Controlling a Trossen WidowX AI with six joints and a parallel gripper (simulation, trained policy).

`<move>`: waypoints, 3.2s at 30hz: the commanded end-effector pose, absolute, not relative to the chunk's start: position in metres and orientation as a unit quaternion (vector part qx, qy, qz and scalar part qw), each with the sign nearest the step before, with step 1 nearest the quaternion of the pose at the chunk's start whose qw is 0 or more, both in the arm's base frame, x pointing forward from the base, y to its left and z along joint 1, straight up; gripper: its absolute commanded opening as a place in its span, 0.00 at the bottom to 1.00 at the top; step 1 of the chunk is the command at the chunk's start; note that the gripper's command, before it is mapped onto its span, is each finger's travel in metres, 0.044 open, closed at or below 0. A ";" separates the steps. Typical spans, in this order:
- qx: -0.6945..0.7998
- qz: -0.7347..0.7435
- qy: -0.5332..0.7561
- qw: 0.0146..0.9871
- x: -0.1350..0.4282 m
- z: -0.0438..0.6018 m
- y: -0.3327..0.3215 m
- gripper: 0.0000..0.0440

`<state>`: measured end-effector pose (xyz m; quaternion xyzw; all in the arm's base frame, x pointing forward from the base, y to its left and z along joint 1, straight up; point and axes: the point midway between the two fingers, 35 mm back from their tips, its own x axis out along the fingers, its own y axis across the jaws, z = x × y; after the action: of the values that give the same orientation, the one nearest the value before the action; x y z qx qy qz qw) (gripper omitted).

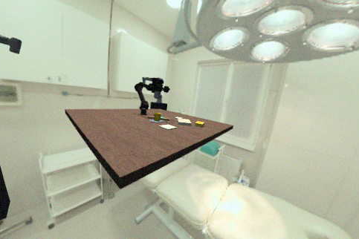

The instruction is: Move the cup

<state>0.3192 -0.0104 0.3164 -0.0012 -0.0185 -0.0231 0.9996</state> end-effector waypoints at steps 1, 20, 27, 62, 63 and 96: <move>0.001 -0.023 -0.016 1.000 0.320 0.316 -0.010 0.85; 0.051 0.011 0.093 0.994 0.334 0.293 0.020 0.28; 0.071 0.025 0.138 0.988 0.340 0.286 0.034 0.33; 0.130 -0.004 0.376 0.917 0.356 0.247 0.070 0.32; 0.130 -0.006 0.383 0.915 0.356 0.246 0.070 0.31; 0.050 -0.063 0.593 0.801 0.348 0.200 0.039 0.28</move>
<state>0.3481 0.0436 0.2062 0.0621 0.5764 -0.0603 0.8126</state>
